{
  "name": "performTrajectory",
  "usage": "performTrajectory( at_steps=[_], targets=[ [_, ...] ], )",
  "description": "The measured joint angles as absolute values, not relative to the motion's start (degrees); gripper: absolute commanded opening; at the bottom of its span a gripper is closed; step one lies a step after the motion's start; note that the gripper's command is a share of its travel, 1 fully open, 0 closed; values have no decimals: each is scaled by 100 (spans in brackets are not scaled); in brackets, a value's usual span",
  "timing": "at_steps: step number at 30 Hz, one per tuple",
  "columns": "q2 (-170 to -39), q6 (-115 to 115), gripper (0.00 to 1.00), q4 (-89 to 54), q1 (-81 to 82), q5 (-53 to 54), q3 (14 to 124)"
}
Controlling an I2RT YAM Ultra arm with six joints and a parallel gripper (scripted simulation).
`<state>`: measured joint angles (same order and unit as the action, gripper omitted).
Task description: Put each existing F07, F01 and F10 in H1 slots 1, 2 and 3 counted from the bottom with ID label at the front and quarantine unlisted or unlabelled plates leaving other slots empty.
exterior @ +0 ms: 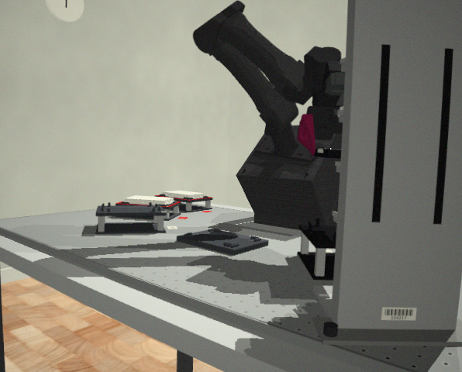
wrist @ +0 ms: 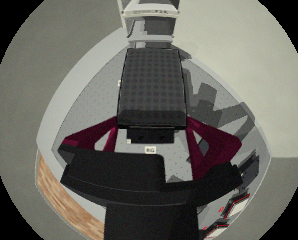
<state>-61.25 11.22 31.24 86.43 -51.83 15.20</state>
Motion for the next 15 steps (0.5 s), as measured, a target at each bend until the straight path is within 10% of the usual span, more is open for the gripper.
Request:
performTrajectory(
  at_steps=[15],
  targets=[
    [-6300, 1190, 86, 3098, 8466, -5013, 1774]
  ],
)
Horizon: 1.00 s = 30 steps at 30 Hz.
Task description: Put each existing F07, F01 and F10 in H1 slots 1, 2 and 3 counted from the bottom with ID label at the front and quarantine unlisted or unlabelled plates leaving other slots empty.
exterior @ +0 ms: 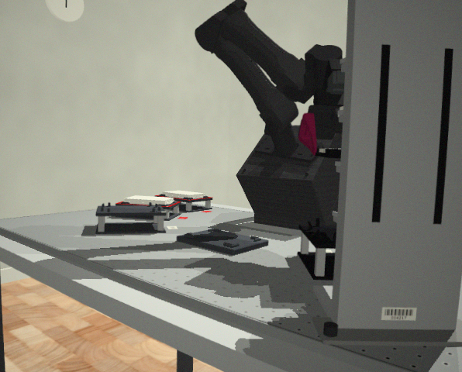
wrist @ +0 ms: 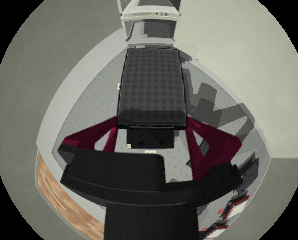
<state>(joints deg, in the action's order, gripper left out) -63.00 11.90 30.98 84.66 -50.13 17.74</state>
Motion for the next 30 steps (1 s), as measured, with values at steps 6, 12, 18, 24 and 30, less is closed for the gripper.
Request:
performTrajectory(
  at_steps=[6, 12, 18, 24, 30],
  targets=[
    [-6383, 1219, 86, 3081, 8390, -4941, 1898],
    [-6442, 1240, 86, 3072, 8337, -4884, 1977],
    [-6523, 1264, 86, 3050, 8265, -4818, 2095],
    [-6600, 1286, 86, 3028, 8204, -4755, 2217],
    [-6663, 1306, 86, 3015, 8149, -4700, 2298]
  ],
)
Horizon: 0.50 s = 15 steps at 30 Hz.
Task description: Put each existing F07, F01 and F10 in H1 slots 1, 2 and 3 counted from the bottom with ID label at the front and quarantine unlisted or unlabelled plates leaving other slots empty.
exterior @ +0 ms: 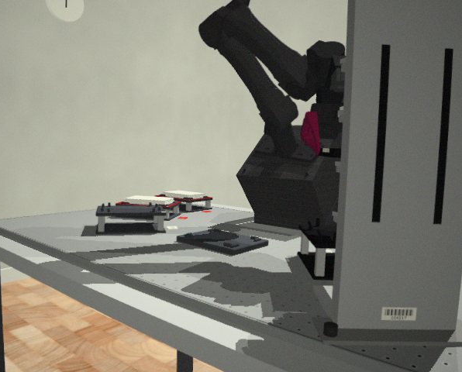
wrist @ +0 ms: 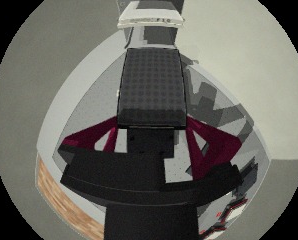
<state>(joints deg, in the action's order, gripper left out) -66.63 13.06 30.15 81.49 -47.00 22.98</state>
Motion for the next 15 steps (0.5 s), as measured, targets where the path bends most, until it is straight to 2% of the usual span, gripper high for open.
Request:
performTrajectory(
  at_steps=[15],
  targets=[
    [-6842, 1352, 86, 2954, 8012, -4563, 2578]
  ],
)
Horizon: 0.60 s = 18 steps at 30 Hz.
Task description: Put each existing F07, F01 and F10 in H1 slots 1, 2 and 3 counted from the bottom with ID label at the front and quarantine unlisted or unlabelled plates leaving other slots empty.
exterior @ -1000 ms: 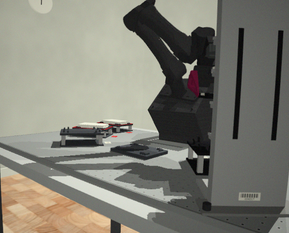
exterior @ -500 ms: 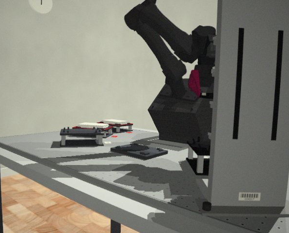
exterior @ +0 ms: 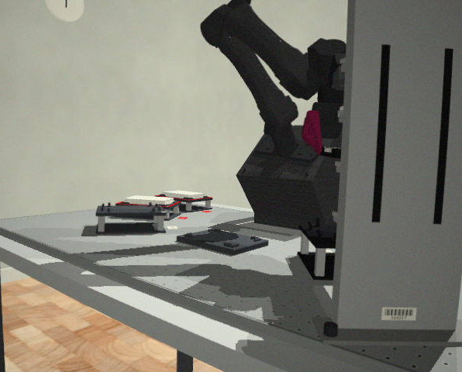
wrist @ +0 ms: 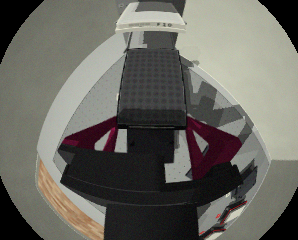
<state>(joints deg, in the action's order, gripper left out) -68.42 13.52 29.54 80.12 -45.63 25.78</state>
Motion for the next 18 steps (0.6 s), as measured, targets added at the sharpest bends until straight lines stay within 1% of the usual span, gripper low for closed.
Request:
performTrajectory(
  at_steps=[18],
  targets=[
    [-7063, 1398, 86, 2862, 7856, -4412, 2912]
  ],
)
